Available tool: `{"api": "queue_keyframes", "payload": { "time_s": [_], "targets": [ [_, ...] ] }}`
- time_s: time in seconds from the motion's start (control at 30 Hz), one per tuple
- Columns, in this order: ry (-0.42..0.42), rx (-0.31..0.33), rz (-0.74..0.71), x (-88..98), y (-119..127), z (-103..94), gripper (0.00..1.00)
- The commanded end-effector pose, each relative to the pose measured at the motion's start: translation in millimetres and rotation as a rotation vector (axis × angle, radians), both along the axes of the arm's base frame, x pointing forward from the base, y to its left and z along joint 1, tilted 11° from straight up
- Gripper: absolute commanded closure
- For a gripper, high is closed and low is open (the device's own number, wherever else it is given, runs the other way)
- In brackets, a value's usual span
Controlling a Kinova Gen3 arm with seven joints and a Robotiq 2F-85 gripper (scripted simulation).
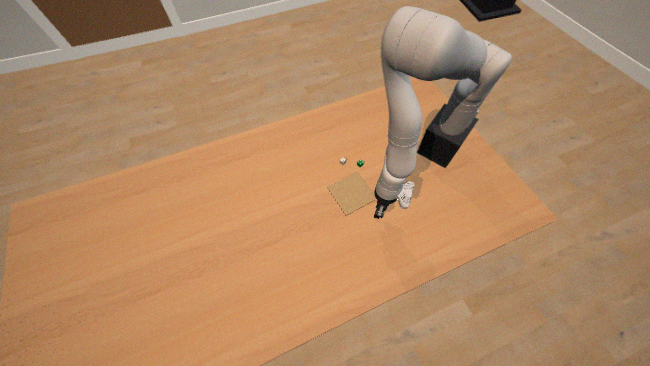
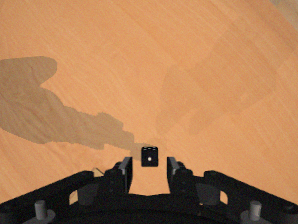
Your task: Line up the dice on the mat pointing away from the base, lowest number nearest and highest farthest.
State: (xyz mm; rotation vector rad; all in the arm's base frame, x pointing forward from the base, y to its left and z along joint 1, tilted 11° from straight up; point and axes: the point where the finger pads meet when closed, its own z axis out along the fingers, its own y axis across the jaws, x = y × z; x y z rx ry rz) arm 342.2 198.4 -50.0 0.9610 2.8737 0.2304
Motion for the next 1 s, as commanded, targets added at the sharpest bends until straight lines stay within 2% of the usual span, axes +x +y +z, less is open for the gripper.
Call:
{"api": "queue_keyframes", "payload": {
  "time_s": [0.0,0.3,0.97],
  "targets": [
    [0.001,0.0,-0.005,2.1,0,-7.6,0.65],
    [0.002,0.0,-0.005,3.2,1,-19.5,0.65],
    [-0.001,0.001,-0.005,4.4,2,-22.0,0.65]
  ]
}}
